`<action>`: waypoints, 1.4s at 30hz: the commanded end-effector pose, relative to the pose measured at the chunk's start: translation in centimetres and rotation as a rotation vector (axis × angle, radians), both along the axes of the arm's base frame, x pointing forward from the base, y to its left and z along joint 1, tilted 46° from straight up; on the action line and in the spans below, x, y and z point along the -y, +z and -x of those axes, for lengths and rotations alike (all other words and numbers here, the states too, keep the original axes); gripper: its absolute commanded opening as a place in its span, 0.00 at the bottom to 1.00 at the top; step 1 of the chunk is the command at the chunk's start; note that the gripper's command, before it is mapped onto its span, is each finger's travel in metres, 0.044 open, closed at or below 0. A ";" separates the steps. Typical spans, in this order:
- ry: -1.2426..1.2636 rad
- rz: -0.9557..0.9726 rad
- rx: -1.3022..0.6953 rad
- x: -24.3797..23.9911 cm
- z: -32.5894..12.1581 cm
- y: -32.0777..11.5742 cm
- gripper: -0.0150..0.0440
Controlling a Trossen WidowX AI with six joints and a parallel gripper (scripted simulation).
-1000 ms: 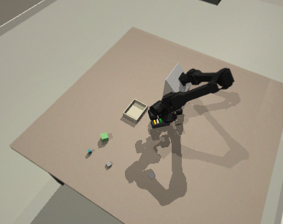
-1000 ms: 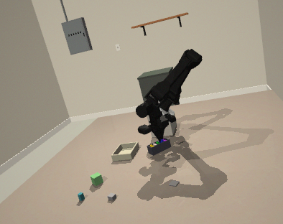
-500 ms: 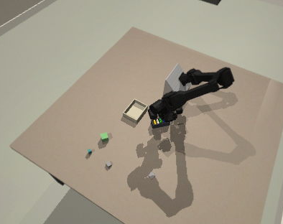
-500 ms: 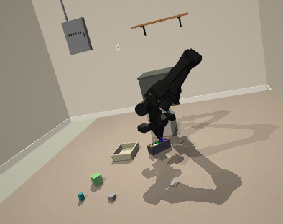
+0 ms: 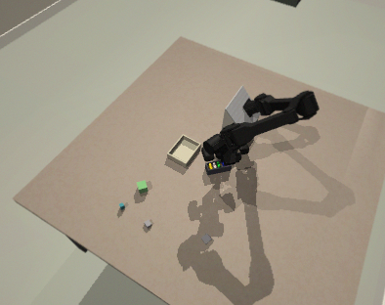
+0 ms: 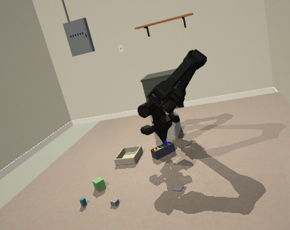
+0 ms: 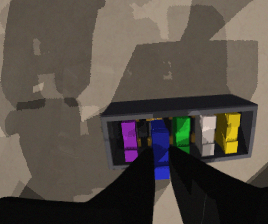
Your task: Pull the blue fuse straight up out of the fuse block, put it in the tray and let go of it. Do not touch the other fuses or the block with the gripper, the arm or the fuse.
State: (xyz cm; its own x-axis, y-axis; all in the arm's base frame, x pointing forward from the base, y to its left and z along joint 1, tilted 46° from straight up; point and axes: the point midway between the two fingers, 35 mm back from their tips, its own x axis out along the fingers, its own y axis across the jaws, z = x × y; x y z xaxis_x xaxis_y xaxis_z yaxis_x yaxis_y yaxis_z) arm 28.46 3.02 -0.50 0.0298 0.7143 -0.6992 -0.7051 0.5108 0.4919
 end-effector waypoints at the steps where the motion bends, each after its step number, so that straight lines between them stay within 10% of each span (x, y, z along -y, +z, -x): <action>1: 0.004 0.006 0.001 0.2 0.0 0.1 0.25; 42: 0.003 0.005 0.001 2.7 0.1 2.5 0.25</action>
State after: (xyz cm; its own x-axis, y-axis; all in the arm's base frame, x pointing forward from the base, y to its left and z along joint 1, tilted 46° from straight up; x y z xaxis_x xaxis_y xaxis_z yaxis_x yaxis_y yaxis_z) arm 28.31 0.58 1.88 0.0309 0.7154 -0.6980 -0.7030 0.5120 0.4936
